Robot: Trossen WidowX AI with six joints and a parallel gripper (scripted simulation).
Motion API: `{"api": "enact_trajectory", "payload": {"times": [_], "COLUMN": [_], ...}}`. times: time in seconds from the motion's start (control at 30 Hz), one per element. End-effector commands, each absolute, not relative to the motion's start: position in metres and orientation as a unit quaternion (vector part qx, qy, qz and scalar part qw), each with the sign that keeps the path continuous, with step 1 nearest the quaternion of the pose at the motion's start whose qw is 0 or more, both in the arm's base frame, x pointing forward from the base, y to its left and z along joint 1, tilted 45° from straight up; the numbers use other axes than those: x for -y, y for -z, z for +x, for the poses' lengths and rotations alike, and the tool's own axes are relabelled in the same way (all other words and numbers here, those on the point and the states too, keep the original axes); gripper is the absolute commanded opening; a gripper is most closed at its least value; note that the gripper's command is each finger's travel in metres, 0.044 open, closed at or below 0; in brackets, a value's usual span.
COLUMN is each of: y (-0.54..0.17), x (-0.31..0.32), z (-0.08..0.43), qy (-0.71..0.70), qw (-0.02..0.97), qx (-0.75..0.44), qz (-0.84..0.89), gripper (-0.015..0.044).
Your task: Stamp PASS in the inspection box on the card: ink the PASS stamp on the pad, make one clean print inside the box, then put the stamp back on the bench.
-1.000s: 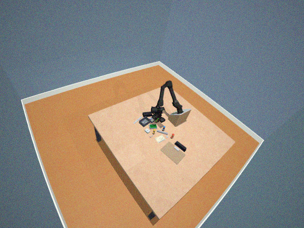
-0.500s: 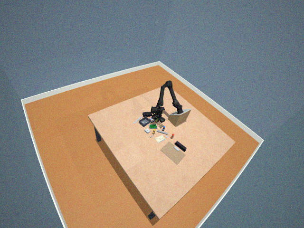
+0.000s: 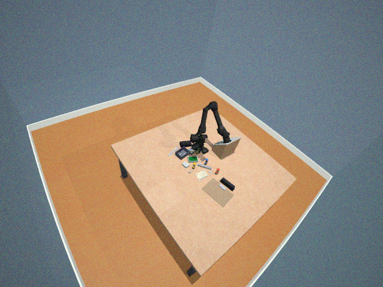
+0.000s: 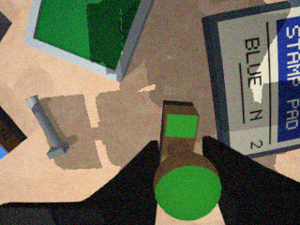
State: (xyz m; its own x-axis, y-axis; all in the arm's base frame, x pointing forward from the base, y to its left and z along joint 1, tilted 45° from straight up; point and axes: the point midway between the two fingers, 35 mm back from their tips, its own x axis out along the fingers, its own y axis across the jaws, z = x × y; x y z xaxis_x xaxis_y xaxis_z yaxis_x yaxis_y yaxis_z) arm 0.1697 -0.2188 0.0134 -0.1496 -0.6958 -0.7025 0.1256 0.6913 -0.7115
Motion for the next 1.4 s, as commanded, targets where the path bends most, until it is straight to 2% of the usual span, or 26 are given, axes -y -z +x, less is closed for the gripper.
{"api": "enact_trajectory", "payload": {"times": [0.0, 1.37], "y": [-0.016, -0.028], "x": [0.218, 0.204], "z": [0.171, 0.176], "qy": [0.336, 0.338], "qw": [0.617, 0.616], "qx": [-0.68, -0.68], "qz": [-0.209, -0.21], "gripper": [0.0, 0.0]}}
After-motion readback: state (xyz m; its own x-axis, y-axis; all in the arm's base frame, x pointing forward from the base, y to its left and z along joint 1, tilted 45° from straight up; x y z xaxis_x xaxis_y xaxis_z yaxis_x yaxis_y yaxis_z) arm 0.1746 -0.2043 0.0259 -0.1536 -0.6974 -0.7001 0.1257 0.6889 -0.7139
